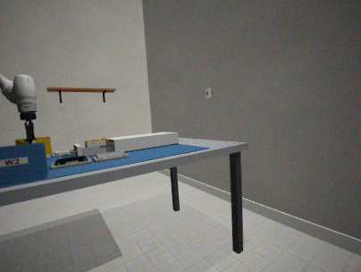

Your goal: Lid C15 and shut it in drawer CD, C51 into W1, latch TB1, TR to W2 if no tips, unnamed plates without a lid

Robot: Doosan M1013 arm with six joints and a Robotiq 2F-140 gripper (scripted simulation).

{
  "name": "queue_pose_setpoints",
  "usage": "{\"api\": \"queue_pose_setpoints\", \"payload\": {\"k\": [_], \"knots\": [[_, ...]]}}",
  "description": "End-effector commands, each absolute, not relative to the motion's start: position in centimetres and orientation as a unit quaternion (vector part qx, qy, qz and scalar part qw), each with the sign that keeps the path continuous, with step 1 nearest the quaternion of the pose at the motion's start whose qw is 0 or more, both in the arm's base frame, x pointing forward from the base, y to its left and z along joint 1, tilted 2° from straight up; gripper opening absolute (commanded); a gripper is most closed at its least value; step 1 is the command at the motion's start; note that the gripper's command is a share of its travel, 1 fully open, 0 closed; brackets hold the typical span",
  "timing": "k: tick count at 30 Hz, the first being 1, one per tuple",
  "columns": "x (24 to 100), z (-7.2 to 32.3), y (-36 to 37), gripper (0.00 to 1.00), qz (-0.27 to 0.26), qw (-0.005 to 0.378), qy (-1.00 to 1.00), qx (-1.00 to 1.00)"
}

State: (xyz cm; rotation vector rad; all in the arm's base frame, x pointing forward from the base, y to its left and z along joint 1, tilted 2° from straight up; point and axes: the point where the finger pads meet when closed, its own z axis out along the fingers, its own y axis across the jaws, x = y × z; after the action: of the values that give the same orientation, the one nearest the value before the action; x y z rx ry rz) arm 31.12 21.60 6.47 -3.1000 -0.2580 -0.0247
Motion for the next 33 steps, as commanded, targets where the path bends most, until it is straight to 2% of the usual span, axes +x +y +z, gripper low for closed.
{"api": "queue_pose_setpoints", "payload": {"k": [1,33], "knots": [[31.1,6.1,21.6,0.66,-0.008,0.016,-0.083,-0.996],[31.2,3.3,21.7,0.66,-0.008,0.016,-0.083,-0.996]]}}
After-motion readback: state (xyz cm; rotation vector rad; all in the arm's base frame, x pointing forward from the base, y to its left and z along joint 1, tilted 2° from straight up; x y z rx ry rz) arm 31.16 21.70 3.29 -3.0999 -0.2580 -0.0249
